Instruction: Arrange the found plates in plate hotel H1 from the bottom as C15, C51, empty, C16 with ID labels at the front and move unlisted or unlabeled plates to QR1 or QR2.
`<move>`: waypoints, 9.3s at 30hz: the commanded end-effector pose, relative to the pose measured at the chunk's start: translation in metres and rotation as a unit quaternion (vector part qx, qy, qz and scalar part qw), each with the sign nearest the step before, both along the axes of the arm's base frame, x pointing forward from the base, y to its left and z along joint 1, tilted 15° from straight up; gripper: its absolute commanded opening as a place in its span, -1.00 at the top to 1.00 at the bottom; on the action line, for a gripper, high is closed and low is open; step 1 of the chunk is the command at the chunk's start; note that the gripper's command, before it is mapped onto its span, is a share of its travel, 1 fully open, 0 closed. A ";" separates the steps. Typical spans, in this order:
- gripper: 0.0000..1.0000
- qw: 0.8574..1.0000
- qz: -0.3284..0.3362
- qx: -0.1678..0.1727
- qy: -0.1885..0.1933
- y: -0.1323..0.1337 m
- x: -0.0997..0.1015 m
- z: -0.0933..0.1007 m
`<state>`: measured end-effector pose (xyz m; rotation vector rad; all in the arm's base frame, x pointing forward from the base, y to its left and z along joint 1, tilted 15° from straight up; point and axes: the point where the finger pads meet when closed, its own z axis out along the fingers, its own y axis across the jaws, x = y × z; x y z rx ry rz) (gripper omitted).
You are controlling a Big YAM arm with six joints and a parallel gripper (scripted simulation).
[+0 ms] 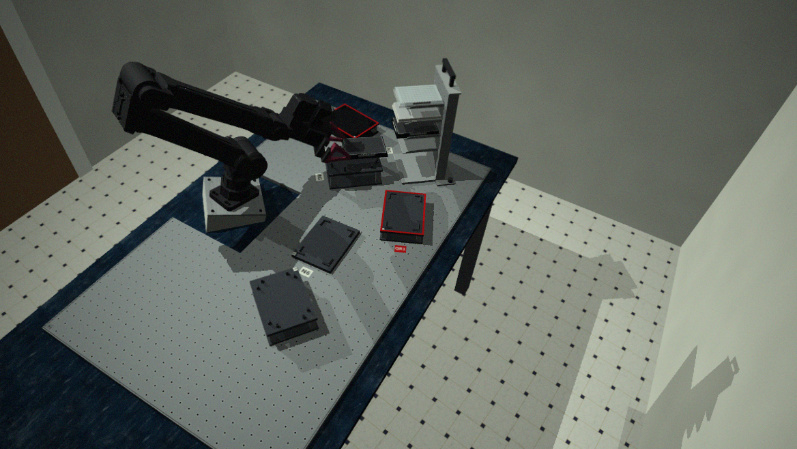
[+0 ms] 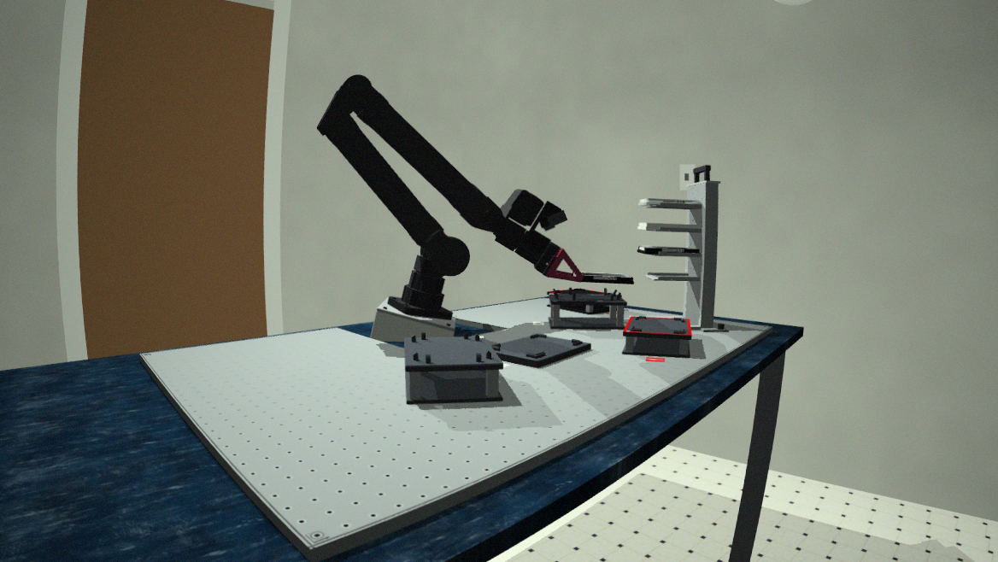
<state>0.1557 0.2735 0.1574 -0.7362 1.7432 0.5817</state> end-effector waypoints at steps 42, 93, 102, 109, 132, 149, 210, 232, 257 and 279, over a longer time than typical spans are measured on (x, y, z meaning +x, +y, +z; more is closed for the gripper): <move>-0.72 1.000 -0.002 0.022 -0.003 -0.012 -0.016 -0.007; -0.72 1.000 -0.002 0.020 -0.007 -0.009 -0.012 -0.028; -0.72 1.000 -0.002 0.020 -0.007 -0.008 -0.012 -0.032; -0.72 1.000 0.000 0.026 -0.005 -0.003 -0.013 -0.029; -1.00 1.000 0.000 0.026 -0.005 -0.003 -0.013 -0.029; -1.00 0.999 0.004 0.038 -0.006 0.002 -0.017 -0.006; -1.00 0.988 0.000 -0.098 0.121 0.012 0.007 0.070; -1.00 0.922 0.013 -0.276 0.271 0.023 0.019 0.065; -1.00 0.875 0.015 -0.348 0.335 0.023 0.018 0.022; -1.00 0.872 0.013 -0.353 0.339 0.024 0.021 -0.010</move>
